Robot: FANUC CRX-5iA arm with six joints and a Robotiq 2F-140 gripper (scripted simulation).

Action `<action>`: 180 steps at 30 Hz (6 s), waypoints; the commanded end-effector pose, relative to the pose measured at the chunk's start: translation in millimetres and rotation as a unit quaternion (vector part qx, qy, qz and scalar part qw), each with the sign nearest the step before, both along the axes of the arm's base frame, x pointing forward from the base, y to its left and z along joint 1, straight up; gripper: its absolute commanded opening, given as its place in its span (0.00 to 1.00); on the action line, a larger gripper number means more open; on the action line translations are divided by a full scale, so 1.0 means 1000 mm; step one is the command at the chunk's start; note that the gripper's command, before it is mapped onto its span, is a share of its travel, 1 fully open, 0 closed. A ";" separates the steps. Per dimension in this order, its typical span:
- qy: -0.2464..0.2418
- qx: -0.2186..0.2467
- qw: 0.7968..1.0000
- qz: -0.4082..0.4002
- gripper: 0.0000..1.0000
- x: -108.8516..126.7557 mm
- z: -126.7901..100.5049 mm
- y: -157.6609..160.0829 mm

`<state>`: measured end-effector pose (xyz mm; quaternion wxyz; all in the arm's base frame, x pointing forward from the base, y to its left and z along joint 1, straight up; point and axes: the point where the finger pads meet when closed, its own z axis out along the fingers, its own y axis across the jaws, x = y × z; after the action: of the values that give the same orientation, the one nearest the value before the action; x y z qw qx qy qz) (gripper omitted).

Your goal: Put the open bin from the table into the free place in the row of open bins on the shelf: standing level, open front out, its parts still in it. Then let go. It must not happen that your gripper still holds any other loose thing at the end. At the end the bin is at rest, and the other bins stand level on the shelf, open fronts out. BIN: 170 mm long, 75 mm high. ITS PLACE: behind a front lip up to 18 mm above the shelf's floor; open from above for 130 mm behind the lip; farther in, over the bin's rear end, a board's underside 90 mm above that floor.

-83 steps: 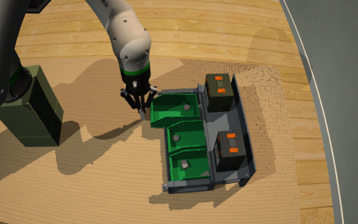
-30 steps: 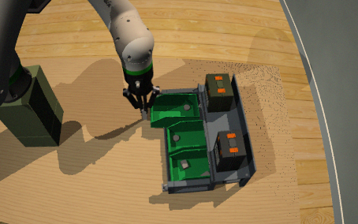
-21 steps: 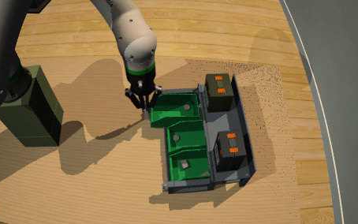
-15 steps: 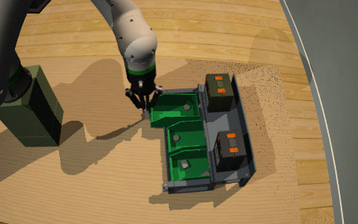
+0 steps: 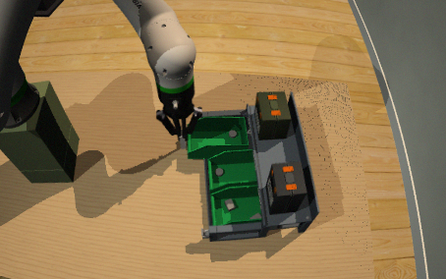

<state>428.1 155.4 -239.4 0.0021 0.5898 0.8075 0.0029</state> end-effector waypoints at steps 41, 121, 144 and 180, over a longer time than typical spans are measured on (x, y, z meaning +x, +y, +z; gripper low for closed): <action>0.000 0.000 1.000 0.000 0.00 0.001 0.000 0.000; 0.000 0.000 1.000 0.000 0.00 0.039 0.000 0.012; 0.000 0.000 1.000 0.000 0.00 0.051 0.001 0.016; 0.000 0.000 1.000 0.000 0.00 0.060 0.001 0.019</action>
<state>487.4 174.3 -238.9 0.0020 0.5898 0.8075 0.0029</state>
